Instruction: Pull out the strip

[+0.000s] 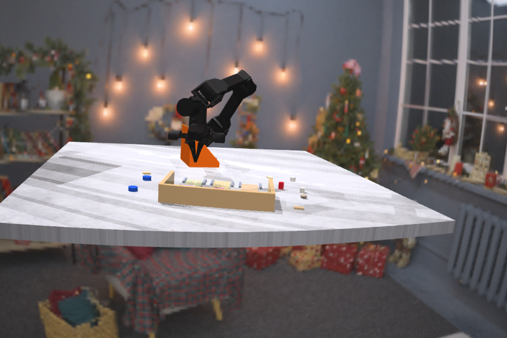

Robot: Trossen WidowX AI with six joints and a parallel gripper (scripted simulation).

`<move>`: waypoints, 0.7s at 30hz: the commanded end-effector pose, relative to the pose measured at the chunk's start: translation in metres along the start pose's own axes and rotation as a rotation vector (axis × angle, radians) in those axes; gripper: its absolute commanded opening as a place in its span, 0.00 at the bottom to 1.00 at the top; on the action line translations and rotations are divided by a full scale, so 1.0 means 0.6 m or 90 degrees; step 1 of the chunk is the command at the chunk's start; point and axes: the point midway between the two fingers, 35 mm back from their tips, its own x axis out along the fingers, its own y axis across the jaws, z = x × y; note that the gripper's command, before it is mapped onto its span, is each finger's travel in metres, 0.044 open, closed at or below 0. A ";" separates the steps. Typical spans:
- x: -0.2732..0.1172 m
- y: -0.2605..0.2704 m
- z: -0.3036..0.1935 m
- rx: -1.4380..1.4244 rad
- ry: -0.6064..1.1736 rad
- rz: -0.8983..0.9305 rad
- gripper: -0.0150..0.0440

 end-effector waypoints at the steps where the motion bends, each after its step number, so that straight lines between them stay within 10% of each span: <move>1: -0.004 -0.001 0.003 -0.006 0.009 -0.004 0.25; 21: 0.049 -0.001 0.006 -0.006 0.009 -0.004 0.25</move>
